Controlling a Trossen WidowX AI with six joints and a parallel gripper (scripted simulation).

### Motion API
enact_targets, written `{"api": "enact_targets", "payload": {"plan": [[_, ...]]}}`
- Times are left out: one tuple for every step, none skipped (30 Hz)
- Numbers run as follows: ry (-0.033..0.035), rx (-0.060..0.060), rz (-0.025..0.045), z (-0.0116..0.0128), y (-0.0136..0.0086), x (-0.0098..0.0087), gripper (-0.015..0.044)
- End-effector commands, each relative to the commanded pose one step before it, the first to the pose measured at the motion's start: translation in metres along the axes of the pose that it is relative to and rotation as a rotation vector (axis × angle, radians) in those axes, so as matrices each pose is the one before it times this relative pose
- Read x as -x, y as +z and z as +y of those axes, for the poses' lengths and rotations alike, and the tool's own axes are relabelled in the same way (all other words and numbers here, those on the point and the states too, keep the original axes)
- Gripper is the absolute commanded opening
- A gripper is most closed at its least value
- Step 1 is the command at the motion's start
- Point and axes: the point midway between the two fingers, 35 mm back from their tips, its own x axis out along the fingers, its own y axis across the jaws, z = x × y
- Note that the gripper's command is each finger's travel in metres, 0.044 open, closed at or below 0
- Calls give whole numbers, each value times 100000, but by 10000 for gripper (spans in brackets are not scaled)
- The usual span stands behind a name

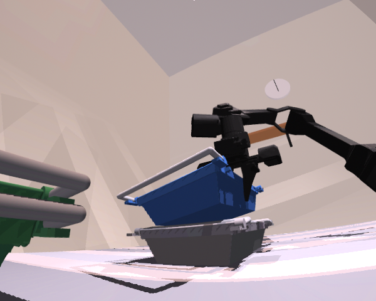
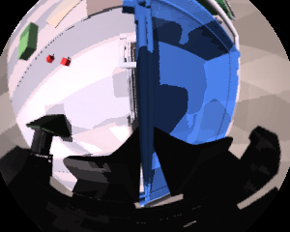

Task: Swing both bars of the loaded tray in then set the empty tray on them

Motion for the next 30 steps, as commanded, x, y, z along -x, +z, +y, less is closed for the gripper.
{"api": "enact_targets", "payload": {"plan": [[3112, 921, 401, 486, -317, -595, 0], [0, 0, 0, 0, 0, 0, 0], [0, 0, 0, 0, 0, 0, 0], [0, 0, 0, 0, 0, 0, 0], [0, 0, 0, 0, 0, 0, 0], [0, 0, 0, 0, 0, 0, 0], [0, 0, 0, 0, 0, 0, 0], [0, 0, 0, 0, 0, 0, 0], [0, 0, 0, 0, 0, 0, 0], [0, 0, 0, 0, 0, 0, 0], [0, 0, 0, 0, 0, 0, 0], [0, 0, 0, 0, 0, 0, 0], [0, 0, 0, 0, 0, 0, 0], [0, 0, 0, 0, 0, 0, 0], [0, 0, 0, 0, 0, 0, 0], [0, 0, 0, 0, 0, 0, 0], [0, 0, 0, 0, 0, 0, 0], [0, 0, 0, 0, 0, 0, 0], [0, 0, 0, 0, 0, 0, 0], [0, 0, 0, 0, 0, 0, 0], [0, 0, 0, 0, 0, 0, 0], [0, 0, 0, 0, 0, 0, 0], [-3000, -899, -396, -450, 296, 561, 0], [131, 39, 21, 32, -16, -63, 0], [196, 59, 31, 48, -24, -95, 0], [270, 81, 41, 66, -33, -130, 0], [300, 90, 45, 74, -36, -144, 0], [336, 101, 49, 84, -40, -161, 0], [373, 112, 53, 93, -45, -179, 0], [399, 119, 56, 101, -48, -191, 0]]}}
